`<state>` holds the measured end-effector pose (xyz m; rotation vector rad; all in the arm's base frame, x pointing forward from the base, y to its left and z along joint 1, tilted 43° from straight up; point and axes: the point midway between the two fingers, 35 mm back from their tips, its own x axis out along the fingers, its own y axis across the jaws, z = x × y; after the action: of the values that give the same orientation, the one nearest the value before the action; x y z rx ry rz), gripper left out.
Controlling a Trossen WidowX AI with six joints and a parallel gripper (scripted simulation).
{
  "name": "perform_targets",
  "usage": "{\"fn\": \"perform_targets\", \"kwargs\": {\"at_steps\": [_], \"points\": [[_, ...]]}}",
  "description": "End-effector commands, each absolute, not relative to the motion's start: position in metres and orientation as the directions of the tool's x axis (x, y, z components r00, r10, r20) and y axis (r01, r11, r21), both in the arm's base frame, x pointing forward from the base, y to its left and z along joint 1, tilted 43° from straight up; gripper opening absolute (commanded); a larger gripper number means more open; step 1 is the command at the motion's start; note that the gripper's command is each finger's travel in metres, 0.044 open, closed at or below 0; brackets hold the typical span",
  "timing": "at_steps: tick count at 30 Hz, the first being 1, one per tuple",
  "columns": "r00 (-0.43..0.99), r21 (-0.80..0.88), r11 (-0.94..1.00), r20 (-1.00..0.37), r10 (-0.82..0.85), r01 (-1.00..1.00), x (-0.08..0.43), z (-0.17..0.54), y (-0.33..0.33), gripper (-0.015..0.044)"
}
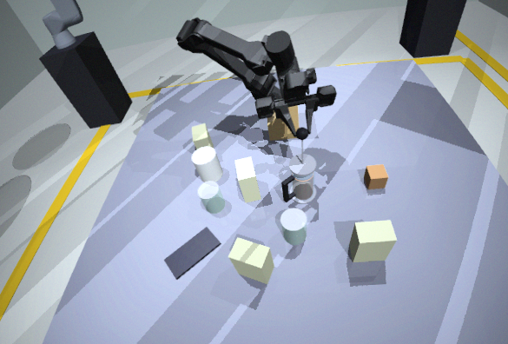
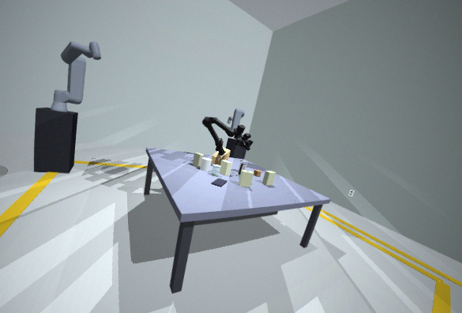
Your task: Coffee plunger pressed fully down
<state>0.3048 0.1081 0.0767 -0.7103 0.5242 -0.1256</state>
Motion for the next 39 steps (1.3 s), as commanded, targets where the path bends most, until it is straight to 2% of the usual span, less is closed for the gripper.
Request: {"fn": "perform_targets", "kwargs": {"at_steps": [1, 39], "points": [[0.843, -0.661, 0.746, -0.447, -0.301, -0.084, 0.300, 0.058, 0.095, 0.0119], [0.847, -0.666, 0.741, -0.438, -0.300, -0.082, 0.316, 0.013, 0.056, 0.0119]]}}
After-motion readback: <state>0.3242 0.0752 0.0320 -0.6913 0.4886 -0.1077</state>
